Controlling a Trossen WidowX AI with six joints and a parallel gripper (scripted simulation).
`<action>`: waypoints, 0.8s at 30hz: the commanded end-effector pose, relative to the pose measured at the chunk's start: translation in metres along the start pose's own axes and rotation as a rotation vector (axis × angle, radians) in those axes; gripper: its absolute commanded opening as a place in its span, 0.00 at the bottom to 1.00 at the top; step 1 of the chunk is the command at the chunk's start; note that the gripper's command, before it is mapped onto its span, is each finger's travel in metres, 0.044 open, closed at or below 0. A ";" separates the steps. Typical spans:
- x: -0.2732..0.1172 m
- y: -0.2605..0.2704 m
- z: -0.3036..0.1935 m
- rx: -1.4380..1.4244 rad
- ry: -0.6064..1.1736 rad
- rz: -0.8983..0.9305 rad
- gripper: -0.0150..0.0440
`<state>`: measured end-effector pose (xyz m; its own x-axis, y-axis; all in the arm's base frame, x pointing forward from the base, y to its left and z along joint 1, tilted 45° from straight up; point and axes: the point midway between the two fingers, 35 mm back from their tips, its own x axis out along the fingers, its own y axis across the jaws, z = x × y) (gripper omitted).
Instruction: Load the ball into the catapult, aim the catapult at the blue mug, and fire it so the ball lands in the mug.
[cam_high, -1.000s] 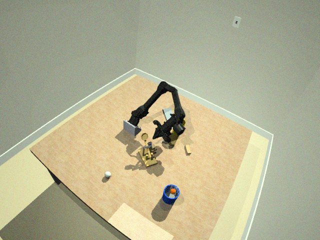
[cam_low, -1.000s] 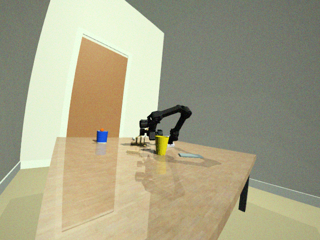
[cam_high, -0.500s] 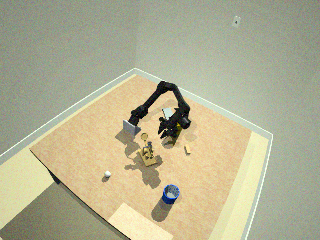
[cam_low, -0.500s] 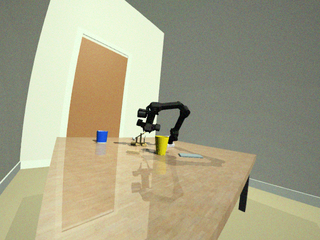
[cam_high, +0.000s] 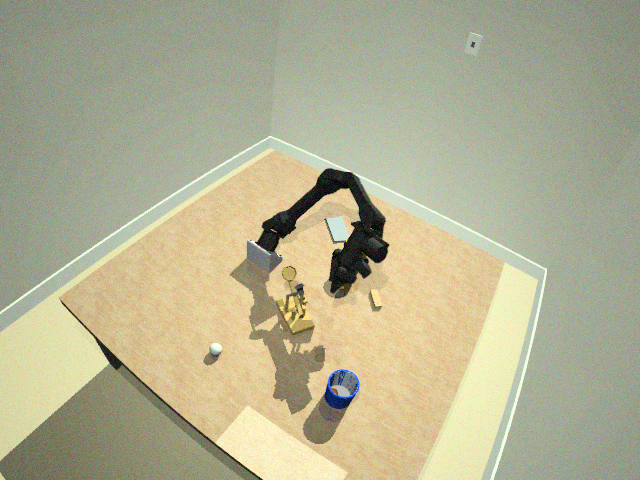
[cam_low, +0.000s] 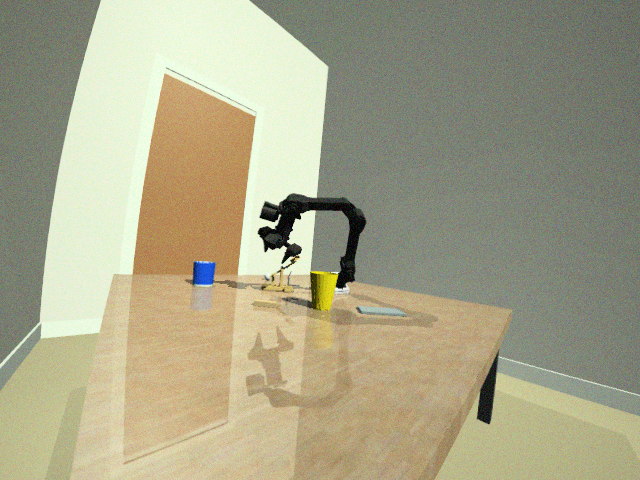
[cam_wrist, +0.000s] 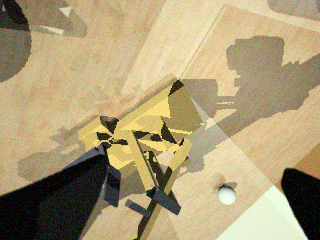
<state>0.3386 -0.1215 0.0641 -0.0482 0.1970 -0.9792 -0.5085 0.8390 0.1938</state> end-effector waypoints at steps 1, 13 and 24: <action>0.002 -0.024 0.006 0.123 -0.060 -0.002 1.00; 0.000 -0.101 0.015 0.477 -0.255 -0.001 1.00; 0.002 -0.172 0.002 0.764 -0.431 0.013 1.00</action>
<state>0.4220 -0.2473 0.0354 0.3165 0.2537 -0.9141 0.1414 0.9402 0.3099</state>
